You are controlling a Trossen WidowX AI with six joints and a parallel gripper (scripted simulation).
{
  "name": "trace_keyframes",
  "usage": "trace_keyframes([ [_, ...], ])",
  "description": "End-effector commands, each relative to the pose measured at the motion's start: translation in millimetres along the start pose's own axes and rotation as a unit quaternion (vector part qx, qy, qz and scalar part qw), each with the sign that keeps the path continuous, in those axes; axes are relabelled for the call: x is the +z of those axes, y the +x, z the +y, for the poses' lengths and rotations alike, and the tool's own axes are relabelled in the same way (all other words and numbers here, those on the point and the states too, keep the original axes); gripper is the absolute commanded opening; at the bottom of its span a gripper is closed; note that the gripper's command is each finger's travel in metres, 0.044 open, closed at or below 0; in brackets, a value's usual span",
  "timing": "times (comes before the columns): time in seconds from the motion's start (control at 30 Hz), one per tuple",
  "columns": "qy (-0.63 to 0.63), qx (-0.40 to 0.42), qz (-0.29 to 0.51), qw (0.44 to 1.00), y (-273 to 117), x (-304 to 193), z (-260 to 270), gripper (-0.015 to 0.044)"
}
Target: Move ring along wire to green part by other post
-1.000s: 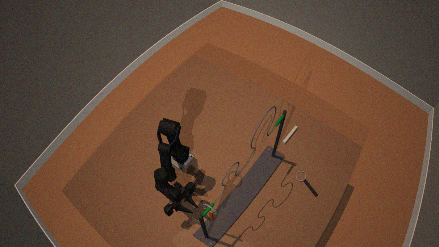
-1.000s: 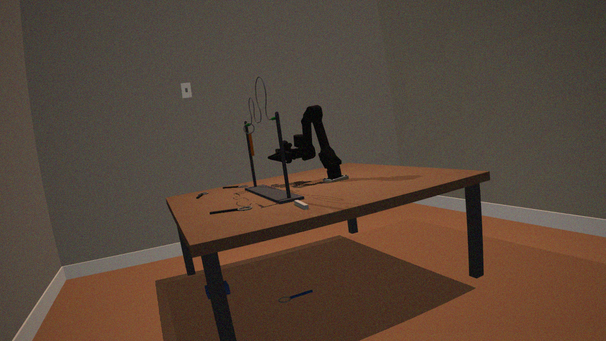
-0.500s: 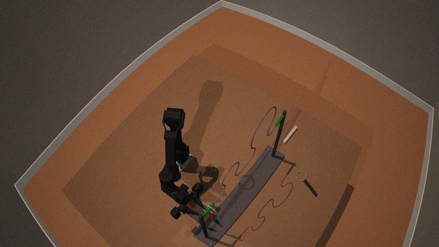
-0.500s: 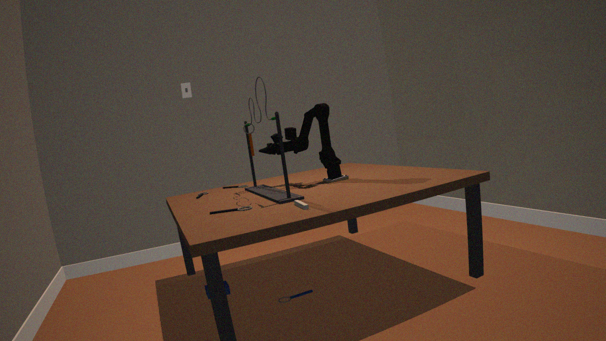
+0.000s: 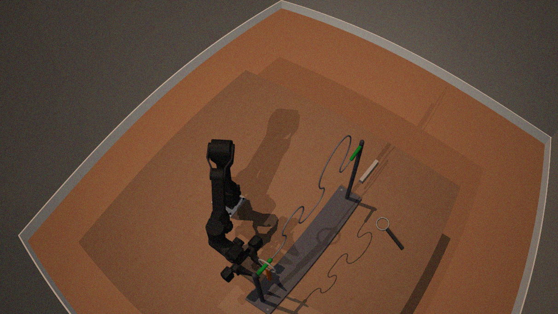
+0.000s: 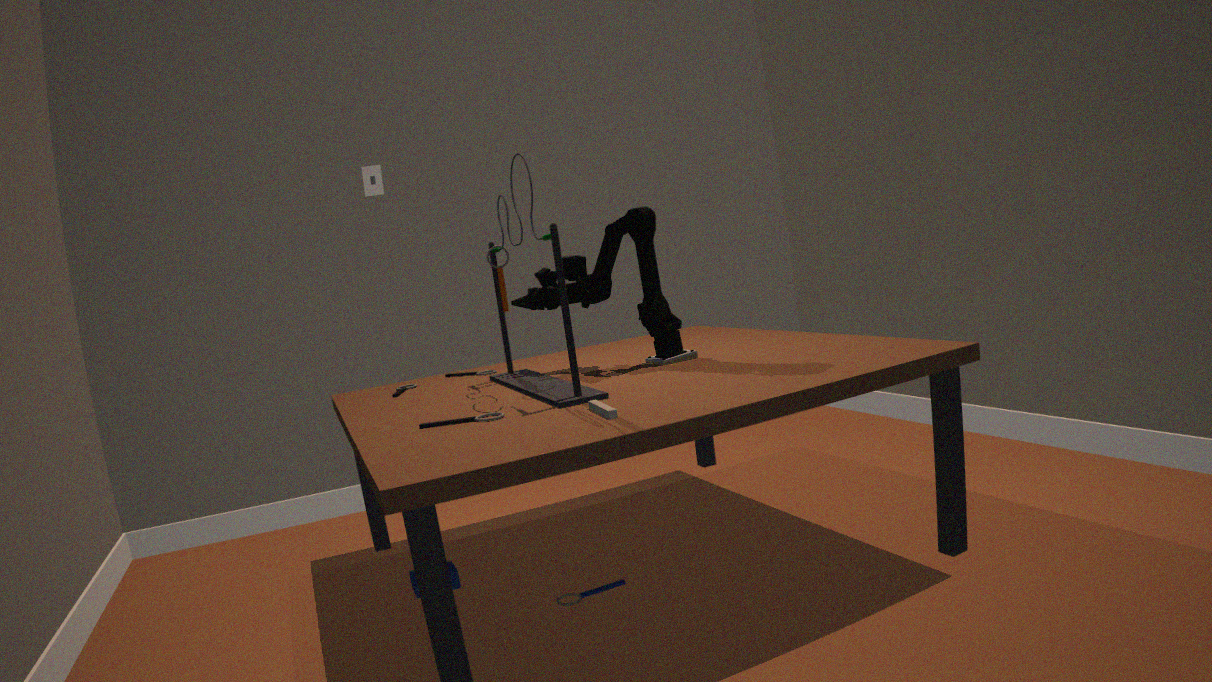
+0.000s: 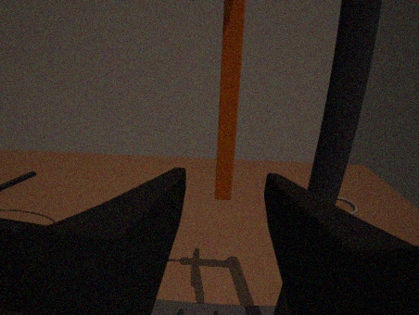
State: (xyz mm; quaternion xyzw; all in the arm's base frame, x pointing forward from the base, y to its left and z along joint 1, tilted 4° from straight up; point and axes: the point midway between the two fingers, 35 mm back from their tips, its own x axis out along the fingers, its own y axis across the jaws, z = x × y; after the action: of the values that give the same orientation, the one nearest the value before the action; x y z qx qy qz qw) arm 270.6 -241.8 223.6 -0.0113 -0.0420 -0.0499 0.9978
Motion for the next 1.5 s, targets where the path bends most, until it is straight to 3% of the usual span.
trace_keyframes([
  [0.0, -0.006, -0.002, -0.003, 1.000, 6.7, 3.3, -1.9, 0.0160],
  [1.07, -0.006, -0.002, -0.004, 1.000, 57.3, 3.9, 0.4, 0.0160],
  [1.47, -0.006, -0.002, -0.004, 1.000, 58.4, 3.9, 0.5, 0.0160],
])
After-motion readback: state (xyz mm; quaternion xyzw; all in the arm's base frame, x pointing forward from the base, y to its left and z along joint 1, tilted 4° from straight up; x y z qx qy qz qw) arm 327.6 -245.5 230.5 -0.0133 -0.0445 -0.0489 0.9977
